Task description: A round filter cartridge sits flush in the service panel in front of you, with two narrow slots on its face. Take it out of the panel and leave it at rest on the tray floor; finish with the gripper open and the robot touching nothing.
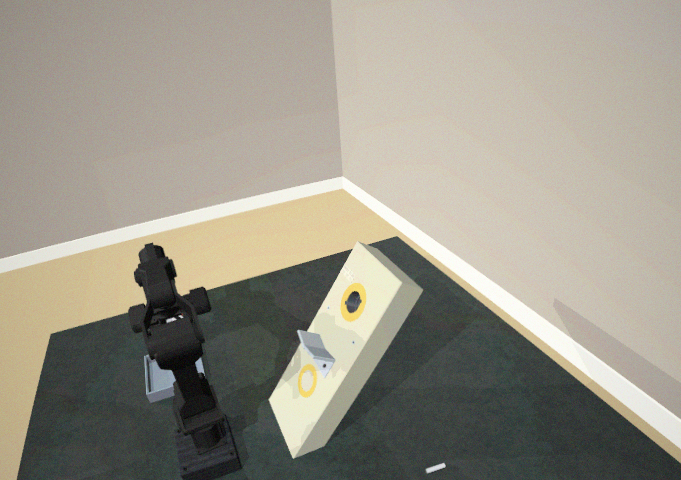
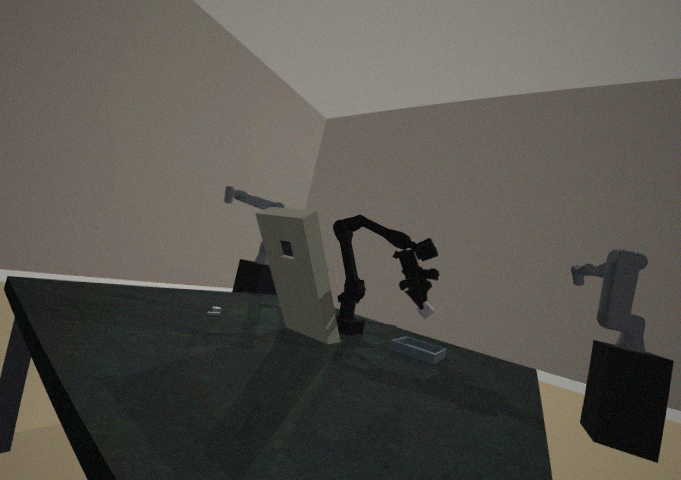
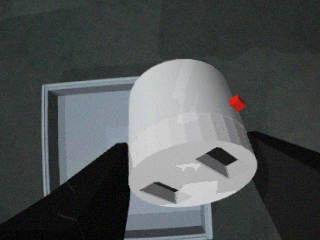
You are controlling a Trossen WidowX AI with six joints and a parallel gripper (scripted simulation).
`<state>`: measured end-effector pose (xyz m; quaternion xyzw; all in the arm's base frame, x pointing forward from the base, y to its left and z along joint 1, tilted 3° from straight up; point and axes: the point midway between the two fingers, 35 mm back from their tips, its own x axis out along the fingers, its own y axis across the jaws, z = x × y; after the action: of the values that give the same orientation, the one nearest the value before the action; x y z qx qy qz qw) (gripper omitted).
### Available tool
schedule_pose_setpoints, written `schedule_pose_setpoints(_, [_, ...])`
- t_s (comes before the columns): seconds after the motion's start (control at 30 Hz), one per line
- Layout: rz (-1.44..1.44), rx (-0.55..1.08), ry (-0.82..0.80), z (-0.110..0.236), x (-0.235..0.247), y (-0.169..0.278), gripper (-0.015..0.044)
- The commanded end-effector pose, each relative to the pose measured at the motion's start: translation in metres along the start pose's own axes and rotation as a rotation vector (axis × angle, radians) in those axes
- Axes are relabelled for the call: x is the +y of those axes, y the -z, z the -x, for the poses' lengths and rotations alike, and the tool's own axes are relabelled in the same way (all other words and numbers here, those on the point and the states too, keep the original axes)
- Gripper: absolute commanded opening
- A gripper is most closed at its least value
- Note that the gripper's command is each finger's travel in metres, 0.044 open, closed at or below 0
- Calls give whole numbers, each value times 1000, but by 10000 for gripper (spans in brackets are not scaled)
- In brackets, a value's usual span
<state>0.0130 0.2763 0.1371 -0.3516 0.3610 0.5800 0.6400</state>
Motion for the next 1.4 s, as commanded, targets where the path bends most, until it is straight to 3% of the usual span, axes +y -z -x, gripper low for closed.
schedule_pose_setpoints(0.0, [76,-2,-42,-15,21,12,0])
schedule_pose_setpoints(0.37, [147,0,-81,-32,41,29,0])
schedule_pose_setpoints(0.83, [147,0,-81,-89,41,61,0])
schedule_pose_setpoints(1.0, [147,1,-81,-94,41,65,0])
schedule_pose_setpoints(1.37, [143,11,-77,-90,40,64,289])
